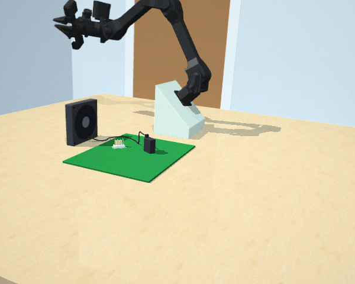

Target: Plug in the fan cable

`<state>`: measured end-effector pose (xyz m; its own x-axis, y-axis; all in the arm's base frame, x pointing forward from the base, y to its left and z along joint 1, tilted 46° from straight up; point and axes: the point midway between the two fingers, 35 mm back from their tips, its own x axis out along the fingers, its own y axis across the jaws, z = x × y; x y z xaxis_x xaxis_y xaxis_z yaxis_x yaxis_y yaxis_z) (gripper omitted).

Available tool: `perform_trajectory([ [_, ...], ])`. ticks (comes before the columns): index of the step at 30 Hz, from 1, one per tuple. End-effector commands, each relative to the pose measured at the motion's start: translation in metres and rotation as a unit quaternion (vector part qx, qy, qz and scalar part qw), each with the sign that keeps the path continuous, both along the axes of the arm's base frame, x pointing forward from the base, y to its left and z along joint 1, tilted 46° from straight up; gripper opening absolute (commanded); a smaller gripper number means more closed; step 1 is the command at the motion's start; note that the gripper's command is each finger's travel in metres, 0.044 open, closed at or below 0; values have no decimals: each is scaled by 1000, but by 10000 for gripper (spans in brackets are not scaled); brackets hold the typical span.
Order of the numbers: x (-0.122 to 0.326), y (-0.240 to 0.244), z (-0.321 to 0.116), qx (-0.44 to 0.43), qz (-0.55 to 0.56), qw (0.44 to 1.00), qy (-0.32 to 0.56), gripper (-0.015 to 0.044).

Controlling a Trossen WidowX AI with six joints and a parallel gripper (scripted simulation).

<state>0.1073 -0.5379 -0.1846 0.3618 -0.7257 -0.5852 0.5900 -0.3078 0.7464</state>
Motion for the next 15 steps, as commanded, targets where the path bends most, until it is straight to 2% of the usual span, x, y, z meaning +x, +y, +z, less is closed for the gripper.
perform_trajectory([
  [1, 0, 0, 0, 0, 0, 1000, 0, 130],
  [4, 11, 3, 2, 3, 25, 1000, 14, 209],
  [8, 74, 29, 13, 11, 173, 981, 91, 314],
  [12, 133, 68, 27, 8, 329, 931, 157, 419],
  [13, 146, 79, 32, 5, 367, 914, 171, 440],
  [15, 172, 104, 41, -3, 443, 875, 195, 440],
])
